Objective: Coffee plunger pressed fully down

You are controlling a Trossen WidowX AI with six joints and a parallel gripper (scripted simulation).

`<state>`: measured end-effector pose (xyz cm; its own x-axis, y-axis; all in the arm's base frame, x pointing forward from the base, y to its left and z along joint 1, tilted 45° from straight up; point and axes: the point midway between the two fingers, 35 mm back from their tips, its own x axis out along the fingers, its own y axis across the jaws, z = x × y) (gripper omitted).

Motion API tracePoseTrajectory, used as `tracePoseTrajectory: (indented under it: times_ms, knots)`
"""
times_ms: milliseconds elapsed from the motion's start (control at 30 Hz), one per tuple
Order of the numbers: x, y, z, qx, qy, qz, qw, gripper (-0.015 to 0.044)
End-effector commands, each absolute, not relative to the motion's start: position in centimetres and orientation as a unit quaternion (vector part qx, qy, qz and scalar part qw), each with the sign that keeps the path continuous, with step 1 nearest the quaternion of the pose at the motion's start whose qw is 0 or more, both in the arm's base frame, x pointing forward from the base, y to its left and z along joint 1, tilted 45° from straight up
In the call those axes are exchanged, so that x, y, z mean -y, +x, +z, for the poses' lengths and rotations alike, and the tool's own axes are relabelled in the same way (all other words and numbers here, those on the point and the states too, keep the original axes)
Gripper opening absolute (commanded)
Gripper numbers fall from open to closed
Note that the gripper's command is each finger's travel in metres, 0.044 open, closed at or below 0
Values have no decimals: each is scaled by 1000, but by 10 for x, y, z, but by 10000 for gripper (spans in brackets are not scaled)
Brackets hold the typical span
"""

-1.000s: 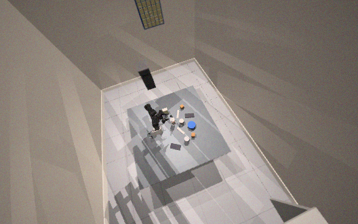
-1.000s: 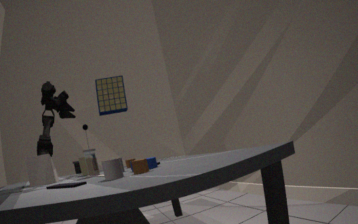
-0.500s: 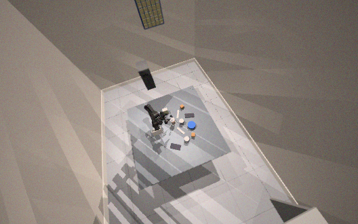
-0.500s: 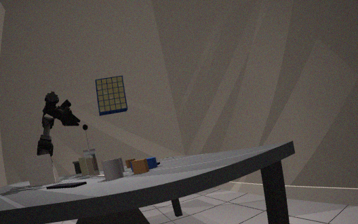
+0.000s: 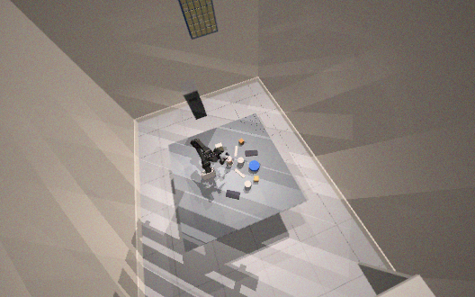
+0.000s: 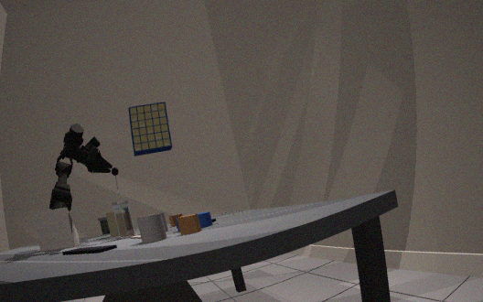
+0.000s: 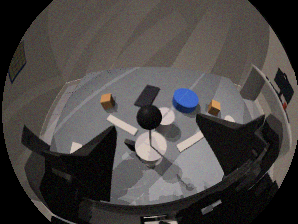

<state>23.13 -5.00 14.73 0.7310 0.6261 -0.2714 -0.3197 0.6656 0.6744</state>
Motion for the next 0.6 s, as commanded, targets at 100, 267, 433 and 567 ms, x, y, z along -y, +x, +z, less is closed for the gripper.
tracePoseTrajectory:
  times_ms: [100, 267, 433, 567]
  knots:
    - [42, 239, 146, -246, 310, 271, 877, 440]
    - [37, 244, 147, -243, 312, 272, 877, 440]
    - [33, 248, 149, -239, 314, 275, 877, 440]
    - [33, 248, 149, -238, 314, 275, 877, 361]
